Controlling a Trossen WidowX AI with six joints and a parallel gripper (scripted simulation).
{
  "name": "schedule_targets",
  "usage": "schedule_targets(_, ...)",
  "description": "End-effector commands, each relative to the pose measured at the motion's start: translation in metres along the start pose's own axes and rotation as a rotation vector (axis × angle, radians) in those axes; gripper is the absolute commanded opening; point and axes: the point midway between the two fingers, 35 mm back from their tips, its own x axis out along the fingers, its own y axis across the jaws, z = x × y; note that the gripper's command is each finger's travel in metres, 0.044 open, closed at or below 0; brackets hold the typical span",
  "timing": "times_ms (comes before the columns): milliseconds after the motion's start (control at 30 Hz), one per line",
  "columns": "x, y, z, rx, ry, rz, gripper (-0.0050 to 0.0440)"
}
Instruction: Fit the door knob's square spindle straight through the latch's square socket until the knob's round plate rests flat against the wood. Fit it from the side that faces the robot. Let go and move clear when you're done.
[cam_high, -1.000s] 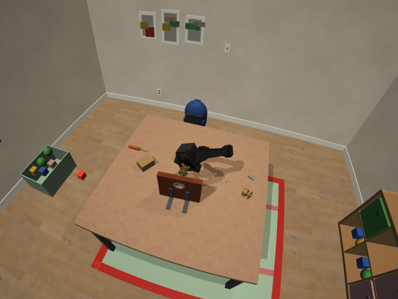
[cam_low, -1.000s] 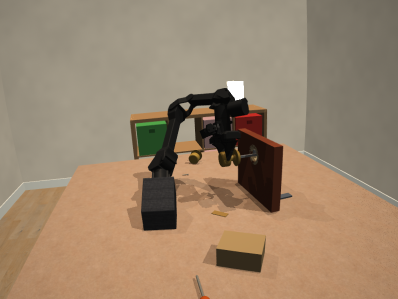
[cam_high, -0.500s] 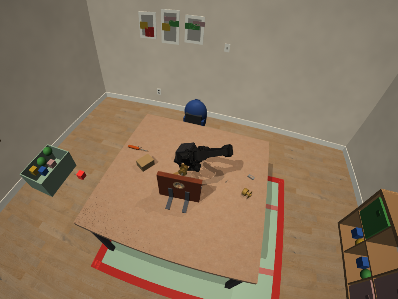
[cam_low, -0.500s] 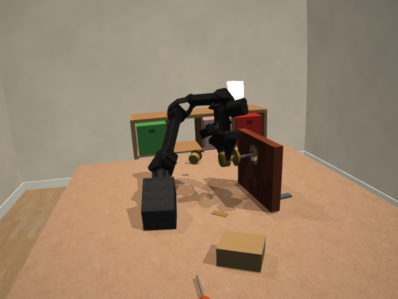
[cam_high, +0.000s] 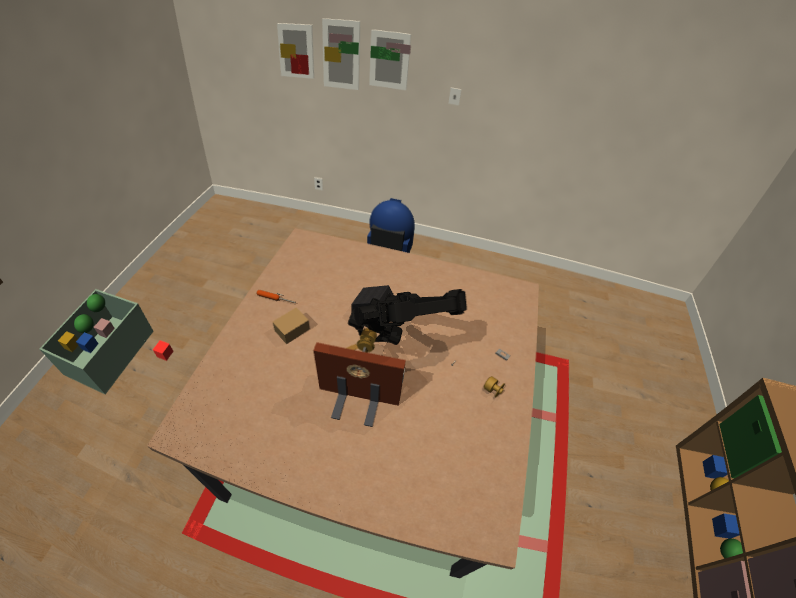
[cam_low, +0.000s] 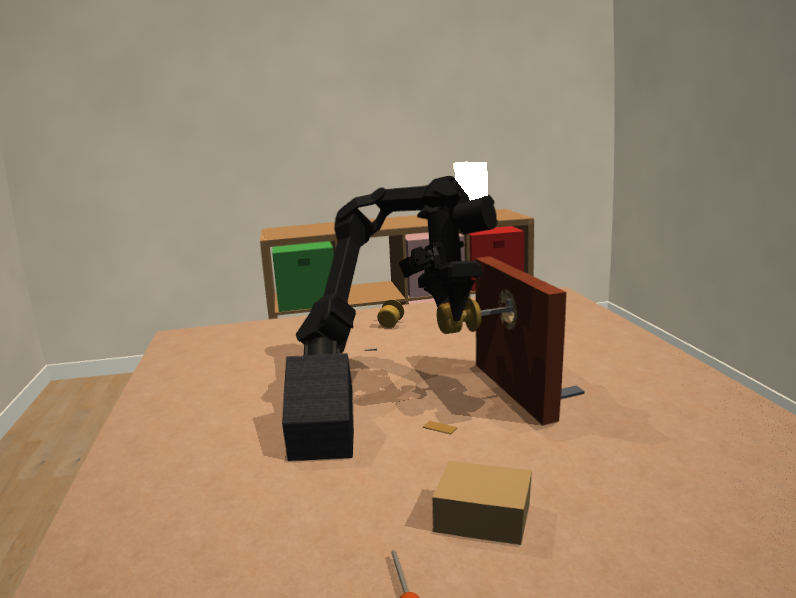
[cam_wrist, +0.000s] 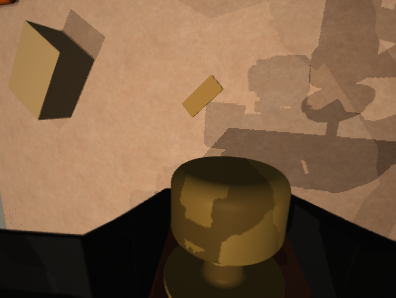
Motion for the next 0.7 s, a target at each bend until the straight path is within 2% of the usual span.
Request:
schedule_targets(0,-0.0025,0.0012,-0.0027,0.002,0.008,0.006,0.0)
schedule_targets(667,-0.0021,0.0011,-0.0003,0.004,0.008,0.006,0.0)
